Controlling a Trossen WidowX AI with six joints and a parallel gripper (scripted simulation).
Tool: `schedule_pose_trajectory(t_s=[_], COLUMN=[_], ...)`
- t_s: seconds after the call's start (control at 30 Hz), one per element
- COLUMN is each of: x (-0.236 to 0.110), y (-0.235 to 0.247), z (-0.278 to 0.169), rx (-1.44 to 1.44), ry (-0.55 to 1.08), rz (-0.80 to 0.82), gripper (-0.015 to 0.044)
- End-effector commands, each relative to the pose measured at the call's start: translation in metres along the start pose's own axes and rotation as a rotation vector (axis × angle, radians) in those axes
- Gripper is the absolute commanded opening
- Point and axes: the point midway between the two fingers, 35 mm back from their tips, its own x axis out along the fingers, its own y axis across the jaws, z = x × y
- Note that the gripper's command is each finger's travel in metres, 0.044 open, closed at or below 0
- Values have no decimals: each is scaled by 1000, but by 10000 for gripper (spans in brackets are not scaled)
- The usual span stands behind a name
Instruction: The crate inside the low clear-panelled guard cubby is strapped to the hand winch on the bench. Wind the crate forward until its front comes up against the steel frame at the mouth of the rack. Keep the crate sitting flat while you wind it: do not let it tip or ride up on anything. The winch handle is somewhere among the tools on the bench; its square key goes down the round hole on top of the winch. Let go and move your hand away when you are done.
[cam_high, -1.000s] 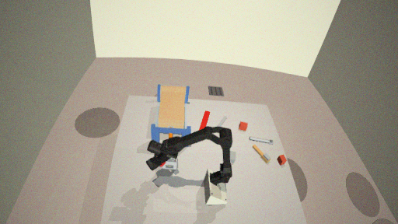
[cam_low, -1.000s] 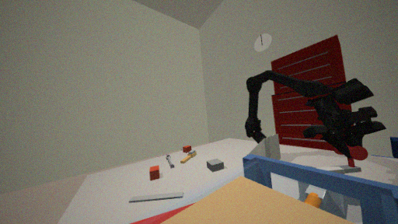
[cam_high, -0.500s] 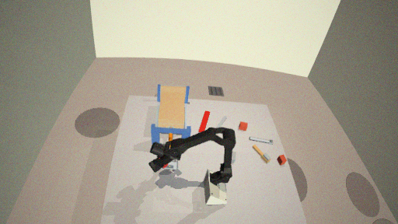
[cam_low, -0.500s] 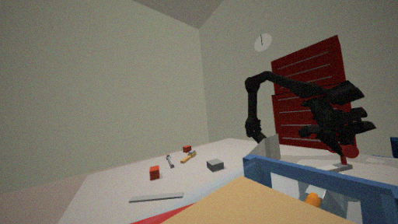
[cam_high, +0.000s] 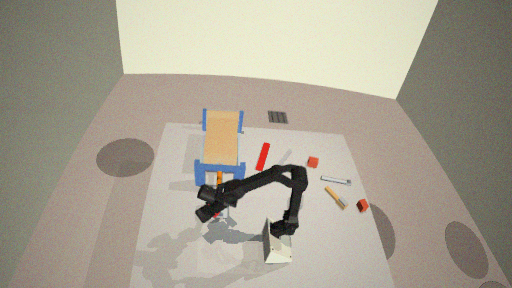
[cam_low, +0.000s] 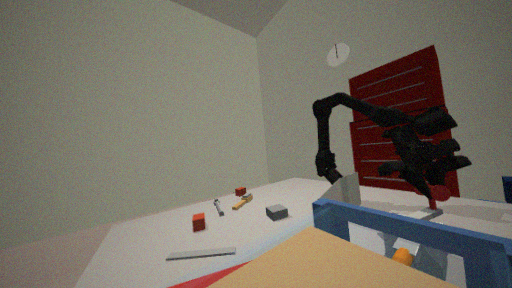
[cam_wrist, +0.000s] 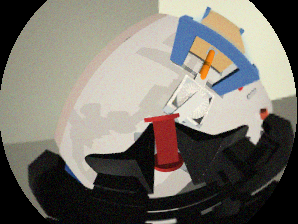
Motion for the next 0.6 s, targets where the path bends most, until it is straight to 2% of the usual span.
schedule_pose_trajectory(t_s=[0.0,0.57], x=[-3,-9], y=[-8,-24], z=[-13,-27], rx=[-9,-10], ry=[23,24], rz=[-14,-15], gripper=[0,0])
